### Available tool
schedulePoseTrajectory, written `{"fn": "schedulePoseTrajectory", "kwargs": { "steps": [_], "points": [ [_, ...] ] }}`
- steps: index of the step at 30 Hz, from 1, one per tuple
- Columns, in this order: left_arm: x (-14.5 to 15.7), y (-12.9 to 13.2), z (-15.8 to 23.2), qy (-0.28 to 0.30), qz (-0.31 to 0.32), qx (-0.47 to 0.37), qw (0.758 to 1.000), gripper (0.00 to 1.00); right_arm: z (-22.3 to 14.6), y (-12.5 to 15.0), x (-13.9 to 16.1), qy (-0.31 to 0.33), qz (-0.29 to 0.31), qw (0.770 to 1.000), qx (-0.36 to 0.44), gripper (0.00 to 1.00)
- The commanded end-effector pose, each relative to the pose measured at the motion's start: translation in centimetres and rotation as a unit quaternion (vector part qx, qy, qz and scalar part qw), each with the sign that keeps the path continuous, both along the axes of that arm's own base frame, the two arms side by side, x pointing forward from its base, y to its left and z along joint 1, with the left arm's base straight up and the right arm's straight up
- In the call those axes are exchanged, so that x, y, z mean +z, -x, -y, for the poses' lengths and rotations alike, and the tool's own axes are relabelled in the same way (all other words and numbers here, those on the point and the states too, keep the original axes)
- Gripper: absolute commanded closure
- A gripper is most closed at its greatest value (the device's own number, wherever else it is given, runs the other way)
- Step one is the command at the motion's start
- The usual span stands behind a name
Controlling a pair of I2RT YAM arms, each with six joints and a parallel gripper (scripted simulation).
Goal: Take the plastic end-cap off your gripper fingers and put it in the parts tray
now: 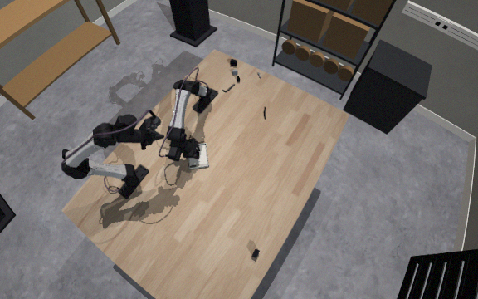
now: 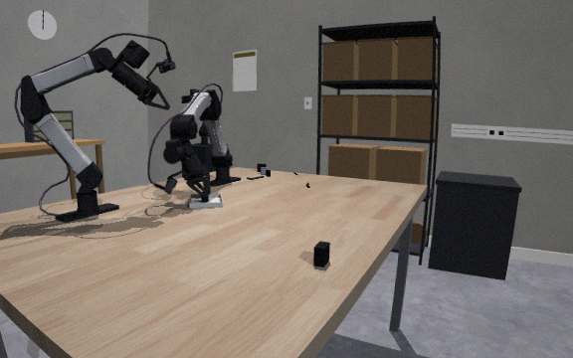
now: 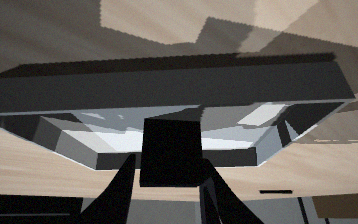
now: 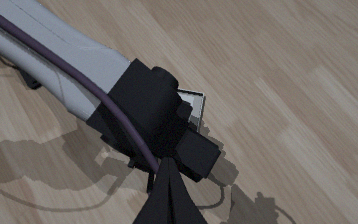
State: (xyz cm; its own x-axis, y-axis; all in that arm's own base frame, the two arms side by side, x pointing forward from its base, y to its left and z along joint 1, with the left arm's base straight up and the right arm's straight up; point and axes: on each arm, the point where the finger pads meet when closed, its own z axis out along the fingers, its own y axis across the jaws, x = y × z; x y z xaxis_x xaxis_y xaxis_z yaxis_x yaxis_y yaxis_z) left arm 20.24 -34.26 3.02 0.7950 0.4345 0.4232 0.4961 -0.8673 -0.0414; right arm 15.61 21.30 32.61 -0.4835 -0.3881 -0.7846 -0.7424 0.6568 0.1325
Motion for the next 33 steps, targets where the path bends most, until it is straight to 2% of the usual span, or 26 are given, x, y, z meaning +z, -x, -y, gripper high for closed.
{"fn": "schedulePoseTrajectory", "kwargs": {
  "steps": [1, 3, 8, 13, 16, 18, 20, 26, 29, 33],
  "points": [
    [2.2, 0.3, 0.6, 0.025, 0.010, 0.002, 1.000, 0.42, 0.2, 0.0, 0.5, 0.000, 0.007, 1.000, 0.000, 1.00],
    [2.2, 0.3, 0.6, 0.025, 0.010, 0.002, 1.000, 0.42, 0.2, 0.0, 0.5, 0.000, 0.007, 1.000, 0.000, 1.00],
    [5.5, 1.4, 1.6, 0.032, 0.008, 0.002, 0.999, 0.42, 0.2, 0.0, 0.5, 0.000, 0.007, 1.000, 0.000, 1.00],
    [6.8, 2.4, 2.1, 0.017, 0.004, 0.002, 1.000, 0.40, 0.2, 0.0, 0.5, 0.000, 0.007, 1.000, 0.000, 1.00],
    [8.2, 1.6, 2.0, 0.040, 0.019, 0.014, 0.999, 0.40, 0.0, -0.6, 1.3, -0.010, 0.024, 1.000, -0.005, 1.00],
    [8.5, 0.4, 1.5, 0.048, 0.025, 0.034, 0.998, 0.40, -0.3, -1.6, 1.4, -0.019, 0.035, 0.999, -0.013, 1.00],
    [8.5, 0.4, 1.5, 0.048, 0.025, 0.034, 0.998, 0.40, -0.3, -1.6, 1.4, -0.019, 0.035, 0.999, -0.013, 1.00],
    [9.1, -3.4, 1.6, 0.134, 0.032, 0.127, 0.982, 0.40, 0.1, -6.2, 3.5, -0.063, 0.093, 0.991, -0.070, 1.00],
    [8.9, -3.8, 1.6, 0.182, 0.033, 0.185, 0.965, 0.40, 1.7, -10.2, 5.3, -0.092, 0.145, 0.977, -0.125, 1.00],
    [9.3, -3.3, 1.8, 0.257, 0.028, 0.255, 0.932, 0.40, 6.0, -15.3, 7.0, -0.109, 0.212, 0.948, -0.209, 1.00]
  ]
}}
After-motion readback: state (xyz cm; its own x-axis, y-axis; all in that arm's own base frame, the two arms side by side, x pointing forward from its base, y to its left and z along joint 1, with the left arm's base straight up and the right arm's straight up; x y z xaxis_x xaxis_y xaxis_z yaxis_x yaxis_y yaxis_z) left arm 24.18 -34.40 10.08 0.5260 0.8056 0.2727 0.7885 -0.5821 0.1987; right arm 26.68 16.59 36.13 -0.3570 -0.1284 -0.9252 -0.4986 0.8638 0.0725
